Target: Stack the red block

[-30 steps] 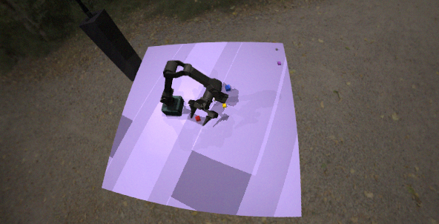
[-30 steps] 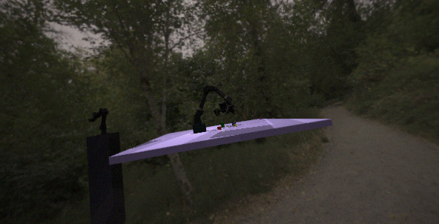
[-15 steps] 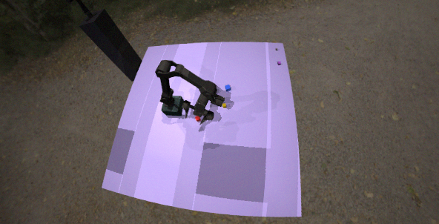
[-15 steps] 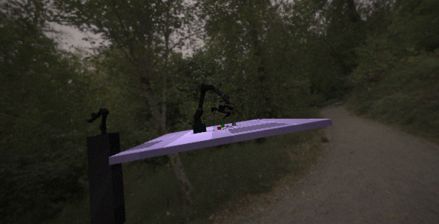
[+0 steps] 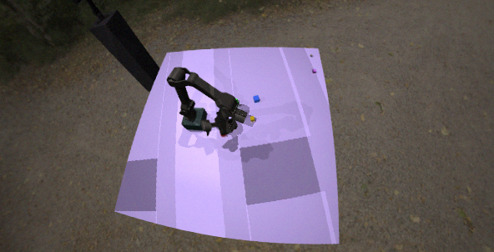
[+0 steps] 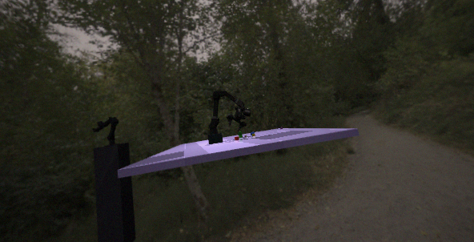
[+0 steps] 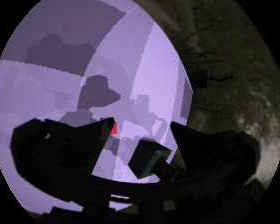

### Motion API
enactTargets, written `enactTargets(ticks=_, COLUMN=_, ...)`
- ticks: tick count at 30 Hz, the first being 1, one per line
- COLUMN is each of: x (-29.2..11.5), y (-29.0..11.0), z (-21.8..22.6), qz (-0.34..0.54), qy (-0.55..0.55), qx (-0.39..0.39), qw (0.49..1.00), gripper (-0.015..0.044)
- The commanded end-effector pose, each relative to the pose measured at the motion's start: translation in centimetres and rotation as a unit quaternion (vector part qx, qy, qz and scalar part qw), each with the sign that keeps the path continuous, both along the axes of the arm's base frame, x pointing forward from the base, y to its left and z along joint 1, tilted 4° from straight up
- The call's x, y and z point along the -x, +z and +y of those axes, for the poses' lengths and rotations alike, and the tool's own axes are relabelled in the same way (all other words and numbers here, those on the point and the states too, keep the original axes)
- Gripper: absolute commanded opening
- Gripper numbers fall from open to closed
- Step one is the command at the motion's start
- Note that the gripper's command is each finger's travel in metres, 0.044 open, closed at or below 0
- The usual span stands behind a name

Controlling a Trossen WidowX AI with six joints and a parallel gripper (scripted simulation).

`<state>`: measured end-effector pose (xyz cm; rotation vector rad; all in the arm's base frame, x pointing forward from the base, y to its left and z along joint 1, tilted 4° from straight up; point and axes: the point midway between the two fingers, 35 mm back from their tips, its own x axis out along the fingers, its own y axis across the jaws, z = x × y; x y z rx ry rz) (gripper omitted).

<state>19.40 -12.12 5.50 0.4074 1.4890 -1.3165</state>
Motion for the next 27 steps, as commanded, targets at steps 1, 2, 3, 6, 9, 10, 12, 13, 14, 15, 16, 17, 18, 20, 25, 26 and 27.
enactTargets(ticks=1, x=0.3, y=-0.2, z=0.3, qz=0.007, qy=0.069, qx=-0.063, qw=0.996, gripper=0.0440)
enactTargets(ticks=2, x=0.3, y=-0.3, z=0.4, qz=0.008, qy=0.085, qx=-0.076, qw=0.993, gripper=0.0440)
enactTargets(ticks=3, x=0.3, y=-0.4, z=0.5, qz=0.009, qy=0.102, qx=-0.090, qw=0.991, gripper=0.0440)
enactTargets(ticks=6, x=0.4, y=-0.5, z=0.7, qz=0.010, qy=0.154, qx=-0.128, qw=0.980, gripper=0.0440)
enactTargets(ticks=9, x=0.5, y=-0.6, z=0.9, qz=0.009, qy=0.208, qx=-0.163, qw=0.964, gripper=0.0440)
enactTargets(ticks=10, x=0.5, y=-0.7, z=1.0, qz=0.008, qy=0.226, qx=-0.174, qw=0.958, gripper=0.0440)
enactTargets(ticks=12, x=0.5, y=-0.7, z=1.2, qz=0.005, qy=0.263, qx=-0.194, qw=0.945, gripper=0.0440)
enactTargets(ticks=13, x=0.5, y=-0.8, z=1.2, qz=0.004, qy=0.282, qx=-0.203, qw=0.938, gripper=0.0440)
enactTargets(ticks=14, x=0.5, y=-0.8, z=1.3, qz=0.002, qy=0.301, qx=-0.212, qw=0.930, gripper=0.0440)
enactTargets(ticks=15, x=0.5, y=-0.8, z=1.4, qz=0.000, qy=0.320, qx=-0.220, qw=0.922, gripper=0.0440)
enactTargets(ticks=16, x=0.5, y=-0.8, z=1.5, qz=-0.002, qy=0.338, qx=-0.228, qw=0.913, gripper=0.0440)
enactTargets(ticks=17, x=0.5, y=-0.8, z=1.5, qz=-0.005, qy=0.357, qx=-0.236, qw=0.904, gripper=0.0440)
enactTargets(ticks=18, x=0.4, y=-0.9, z=1.6, qz=-0.007, qy=0.376, qx=-0.242, qw=0.894, gripper=0.0440)
enactTargets(ticks=20, x=0.4, y=-0.9, z=1.8, qz=-0.012, qy=0.414, qx=-0.254, qw=0.874, gripper=0.0440)
enactTargets(ticks=25, x=0.2, y=-0.9, z=2.1, qz=-0.025, qy=0.509, qx=-0.274, qw=0.816, gripper=0.0440)
enactTargets(ticks=26, x=0.2, y=-0.9, z=2.2, qz=-0.027, qy=0.527, qx=-0.276, qw=0.803, gripper=0.0440)
enactTargets(ticks=27, x=0.2, y=-0.8, z=2.2, qz=-0.030, qy=0.546, qx=-0.278, qw=0.790, gripper=0.0440)
